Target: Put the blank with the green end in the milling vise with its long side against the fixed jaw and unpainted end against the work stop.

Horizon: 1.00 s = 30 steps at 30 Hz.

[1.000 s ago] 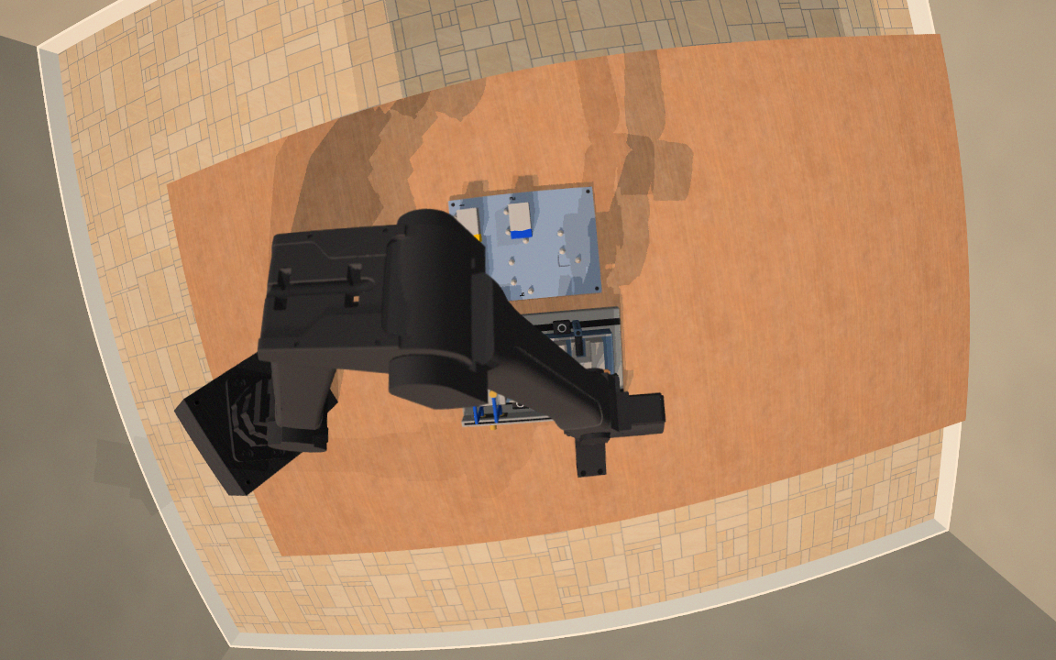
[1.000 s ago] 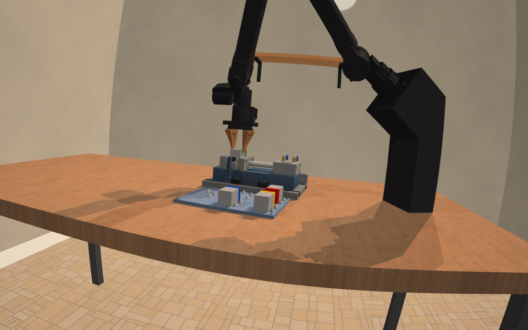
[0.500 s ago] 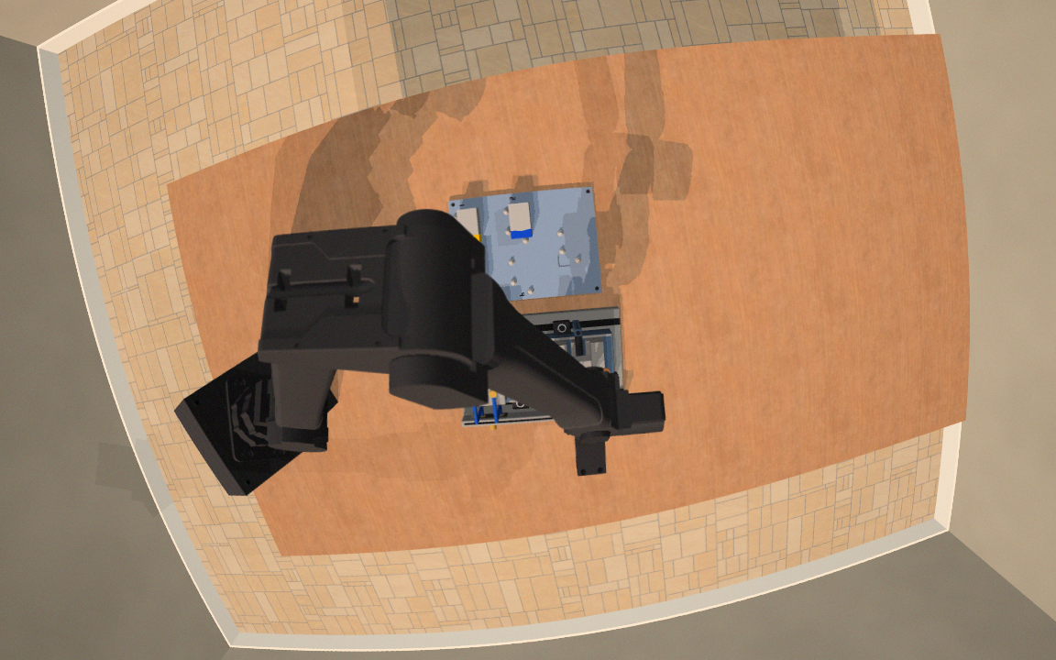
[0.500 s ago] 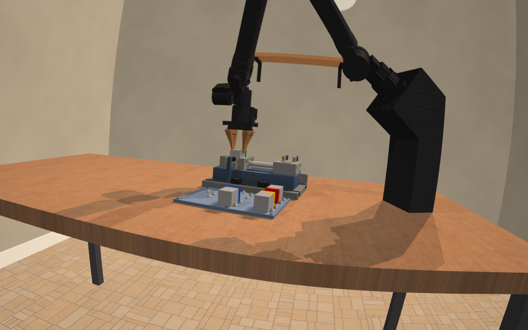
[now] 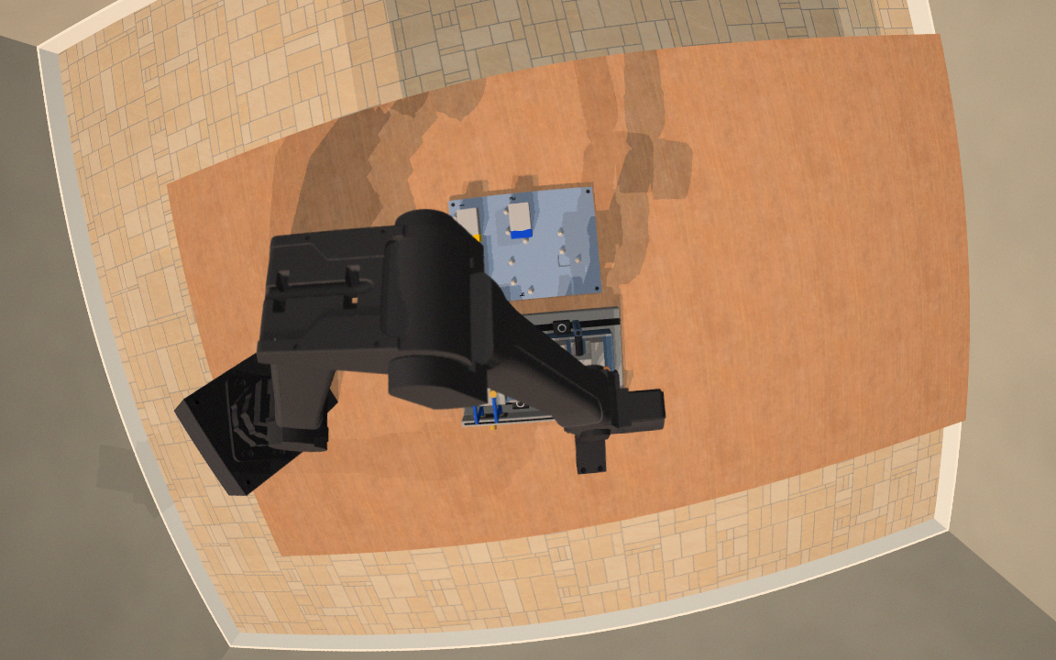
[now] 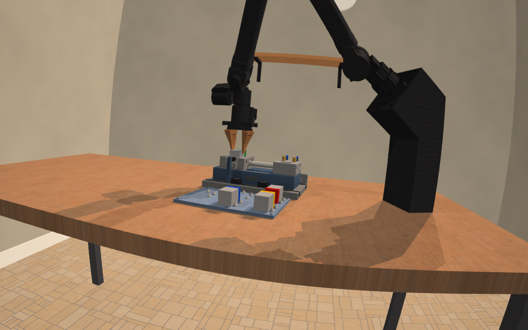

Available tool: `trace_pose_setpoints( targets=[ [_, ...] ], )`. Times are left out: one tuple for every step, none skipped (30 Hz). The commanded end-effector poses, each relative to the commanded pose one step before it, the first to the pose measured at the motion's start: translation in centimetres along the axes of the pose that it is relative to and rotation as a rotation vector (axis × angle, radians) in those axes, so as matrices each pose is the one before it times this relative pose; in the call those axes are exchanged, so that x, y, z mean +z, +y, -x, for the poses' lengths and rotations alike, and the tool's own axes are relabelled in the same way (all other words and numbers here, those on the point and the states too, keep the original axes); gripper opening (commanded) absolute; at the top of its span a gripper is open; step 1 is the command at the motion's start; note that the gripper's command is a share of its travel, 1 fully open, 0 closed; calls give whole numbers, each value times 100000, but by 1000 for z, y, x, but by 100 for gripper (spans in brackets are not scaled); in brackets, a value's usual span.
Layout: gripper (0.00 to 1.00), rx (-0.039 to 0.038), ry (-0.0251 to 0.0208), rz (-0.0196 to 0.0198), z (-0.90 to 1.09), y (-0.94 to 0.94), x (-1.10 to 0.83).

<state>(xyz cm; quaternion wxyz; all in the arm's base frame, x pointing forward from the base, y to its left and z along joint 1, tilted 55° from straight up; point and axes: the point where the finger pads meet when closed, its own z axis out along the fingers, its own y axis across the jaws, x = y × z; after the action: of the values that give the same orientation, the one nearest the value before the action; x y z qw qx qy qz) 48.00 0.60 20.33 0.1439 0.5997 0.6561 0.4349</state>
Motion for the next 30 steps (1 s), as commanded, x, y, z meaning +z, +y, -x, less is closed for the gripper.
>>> trace_pose_setpoints(
  targets=[
    [0, -770, -71, 3539, -707, 1774, -924],
    [0, 0, 0, 0, 0, 0, 0],
    [0, 138, 194, -383, -9, -106, 143],
    [0, -55, 62, -35, -53, 7, 16],
    [0, -69, 51, 11, -52, 19, -1],
    [0, -43, 24, 17, -32, 17, -5],
    [0, -16, -5, 24, -11, 15, -10],
    [0, 20, -43, 34, 17, 13, -17],
    [0, 45, -60, 18, 32, 5, -12],
    [0, 22, -36, 21, 18, 6, -11],
    [0, -1, 5, 3, -1, 2, -1],
    [0, -1, 13, 0, -3, 0, 0],
    [0, 0, 1, -1, 0, 0, 0],
    [0, 0, 0, 0, 0, 0, 0],
    [0, 0, 0, 1, 0, 0, 0],
    [0, 0, 0, 0, 0, 0, 0],
    [0, 0, 0, -1, 0, 0, 0],
    [0, 0, 0, 0, 0, 0, 0],
    [0, 0, 0, 0, 0, 0, 0],
    [0, 0, 0, 0, 0, 0, 0],
    [0, 0, 0, 0, 0, 0, 0],
    [0, 0, 0, 0, 0, 0, 0],
    [0, 0, 0, 0, 0, 0, 0],
    [0, 0, 0, 0, 0, 0, 0],
    [0, 0, 0, 0, 0, 0, 0],
    [0, 0, 0, 0, 0, 0, 0],
    [0, 0, 0, 0, 0, 0, 0],
    [0, 0, 0, 0, 0, 0, 0],
    [0, 0, 0, 0, 0, 0, 0],
    [0, 0, 0, 0, 0, 0, 0]
  ],
)
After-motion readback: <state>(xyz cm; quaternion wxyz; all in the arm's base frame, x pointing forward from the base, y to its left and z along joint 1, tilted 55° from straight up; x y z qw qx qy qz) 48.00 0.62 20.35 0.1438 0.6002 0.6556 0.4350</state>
